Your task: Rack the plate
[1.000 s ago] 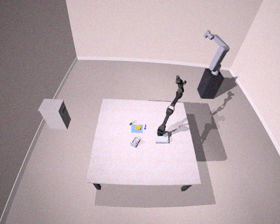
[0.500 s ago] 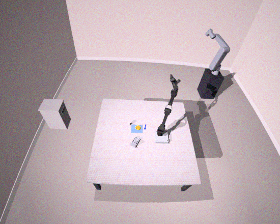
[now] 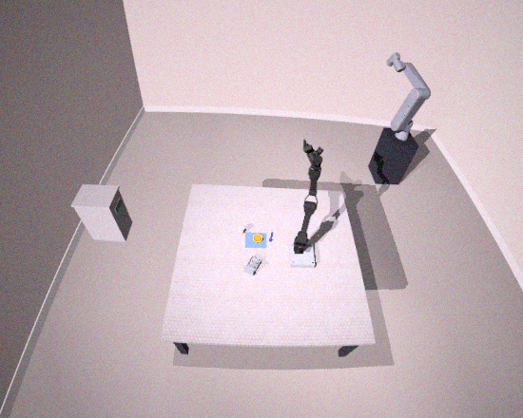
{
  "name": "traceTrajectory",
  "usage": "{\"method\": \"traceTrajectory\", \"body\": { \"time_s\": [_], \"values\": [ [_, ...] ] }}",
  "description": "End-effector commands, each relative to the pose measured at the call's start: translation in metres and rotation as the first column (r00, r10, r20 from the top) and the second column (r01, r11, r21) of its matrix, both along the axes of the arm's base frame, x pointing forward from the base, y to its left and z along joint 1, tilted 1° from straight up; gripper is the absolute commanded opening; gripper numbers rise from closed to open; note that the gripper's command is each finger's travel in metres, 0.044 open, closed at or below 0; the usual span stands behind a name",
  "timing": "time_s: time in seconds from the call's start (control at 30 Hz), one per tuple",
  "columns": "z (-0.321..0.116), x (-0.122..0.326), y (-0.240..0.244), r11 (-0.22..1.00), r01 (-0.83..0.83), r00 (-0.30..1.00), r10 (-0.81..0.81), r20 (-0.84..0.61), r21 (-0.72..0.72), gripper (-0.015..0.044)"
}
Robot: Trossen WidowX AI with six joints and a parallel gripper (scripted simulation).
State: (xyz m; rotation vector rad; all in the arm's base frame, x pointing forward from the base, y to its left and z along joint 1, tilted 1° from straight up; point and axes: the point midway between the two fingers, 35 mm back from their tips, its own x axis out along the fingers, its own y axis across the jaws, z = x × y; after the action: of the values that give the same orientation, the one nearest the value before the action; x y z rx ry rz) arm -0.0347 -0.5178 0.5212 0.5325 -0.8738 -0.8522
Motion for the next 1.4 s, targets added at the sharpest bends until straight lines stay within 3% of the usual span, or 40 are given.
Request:
{"method": "traceTrajectory", "body": {
  "time_s": [0.0, 0.7, 1.37],
  "values": [
    [-0.023, 0.027, -0.011, 0.998, -0.009, 1.000, 0.011, -0.028, 0.067, 0.0400],
    [-0.126, 0.153, -0.019, 0.941, -0.040, 0.960, 0.129, -0.250, 0.335, 0.0400],
    [-0.235, 0.274, 0.038, 0.831, -0.071, 0.773, 0.396, -0.496, 0.552, 0.0400]
  ]
}}
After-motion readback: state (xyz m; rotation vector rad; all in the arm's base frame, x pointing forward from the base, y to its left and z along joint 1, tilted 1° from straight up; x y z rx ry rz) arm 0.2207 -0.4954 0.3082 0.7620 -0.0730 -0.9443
